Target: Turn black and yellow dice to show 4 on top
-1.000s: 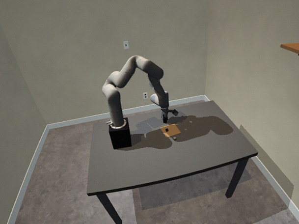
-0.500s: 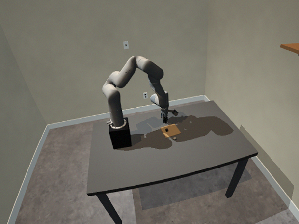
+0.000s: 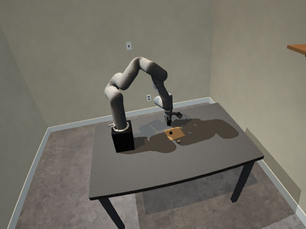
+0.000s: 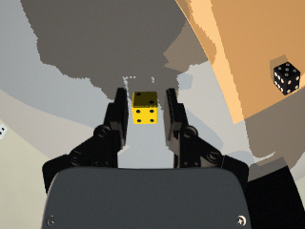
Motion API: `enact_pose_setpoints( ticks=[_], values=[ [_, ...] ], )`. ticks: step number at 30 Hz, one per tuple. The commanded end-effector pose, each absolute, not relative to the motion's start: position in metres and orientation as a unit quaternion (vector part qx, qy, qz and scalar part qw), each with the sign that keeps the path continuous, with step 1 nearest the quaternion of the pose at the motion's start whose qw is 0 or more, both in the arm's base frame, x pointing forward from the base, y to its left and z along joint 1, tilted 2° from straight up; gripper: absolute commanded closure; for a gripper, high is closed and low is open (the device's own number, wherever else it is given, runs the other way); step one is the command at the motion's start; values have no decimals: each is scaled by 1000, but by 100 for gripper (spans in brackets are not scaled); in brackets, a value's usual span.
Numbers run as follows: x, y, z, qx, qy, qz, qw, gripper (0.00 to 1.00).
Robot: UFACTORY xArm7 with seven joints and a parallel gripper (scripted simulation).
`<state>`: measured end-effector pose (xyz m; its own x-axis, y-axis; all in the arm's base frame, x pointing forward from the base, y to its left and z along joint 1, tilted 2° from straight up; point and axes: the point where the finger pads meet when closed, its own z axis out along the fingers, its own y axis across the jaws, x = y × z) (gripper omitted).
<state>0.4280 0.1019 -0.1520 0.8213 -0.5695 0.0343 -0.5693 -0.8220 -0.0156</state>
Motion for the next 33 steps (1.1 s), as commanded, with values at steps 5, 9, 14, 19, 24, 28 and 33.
enact_pose_setpoints(
  ticks=[5, 9, 14, 19, 24, 28, 33],
  values=[
    [430, 102, -151, -954, 298, -20, 3, 64],
    [430, 102, -151, -954, 298, -20, 3, 64],
    [430, 102, -151, -954, 298, -20, 3, 85],
    [430, 102, -151, -954, 298, -20, 3, 85],
    [430, 102, -151, -954, 298, -20, 3, 85],
    [430, 102, -151, -954, 298, -20, 3, 85],
    [430, 102, -151, -954, 298, -20, 3, 85]
  ],
)
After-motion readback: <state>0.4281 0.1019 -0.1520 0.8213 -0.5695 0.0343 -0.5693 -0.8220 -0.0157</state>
